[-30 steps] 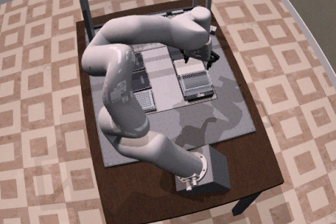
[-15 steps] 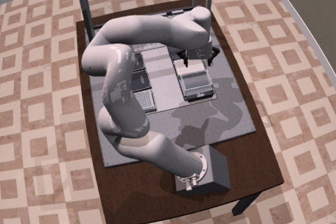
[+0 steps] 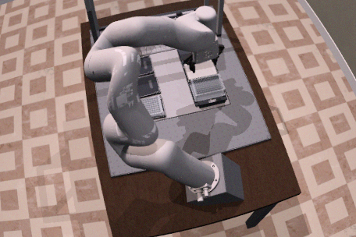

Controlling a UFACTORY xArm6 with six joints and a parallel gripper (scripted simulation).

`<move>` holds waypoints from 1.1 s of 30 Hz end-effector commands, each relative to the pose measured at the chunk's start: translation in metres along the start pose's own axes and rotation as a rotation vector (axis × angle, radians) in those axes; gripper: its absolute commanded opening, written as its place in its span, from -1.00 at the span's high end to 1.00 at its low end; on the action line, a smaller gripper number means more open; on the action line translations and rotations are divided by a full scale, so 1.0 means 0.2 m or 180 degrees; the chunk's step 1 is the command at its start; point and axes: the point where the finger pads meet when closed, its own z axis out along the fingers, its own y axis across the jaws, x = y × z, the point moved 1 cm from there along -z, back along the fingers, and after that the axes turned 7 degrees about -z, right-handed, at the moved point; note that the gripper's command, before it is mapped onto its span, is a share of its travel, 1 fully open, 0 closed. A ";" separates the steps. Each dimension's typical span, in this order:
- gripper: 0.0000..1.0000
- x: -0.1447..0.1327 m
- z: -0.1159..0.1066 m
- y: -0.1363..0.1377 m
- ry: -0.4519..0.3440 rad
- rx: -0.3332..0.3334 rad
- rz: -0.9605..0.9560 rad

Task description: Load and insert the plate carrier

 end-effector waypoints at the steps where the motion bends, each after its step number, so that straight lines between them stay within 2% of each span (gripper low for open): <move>1: -1.00 0.08 0.02 -0.03 0.0018 -0.0010 -0.0393; 23: -1.00 0.51 0.16 -0.26 0.0016 -0.0015 -0.2516; 29: -1.00 0.51 0.16 -0.26 0.0015 -0.0017 -0.3152; 33: -1.00 0.51 0.16 -0.26 0.0014 -0.0017 -0.3364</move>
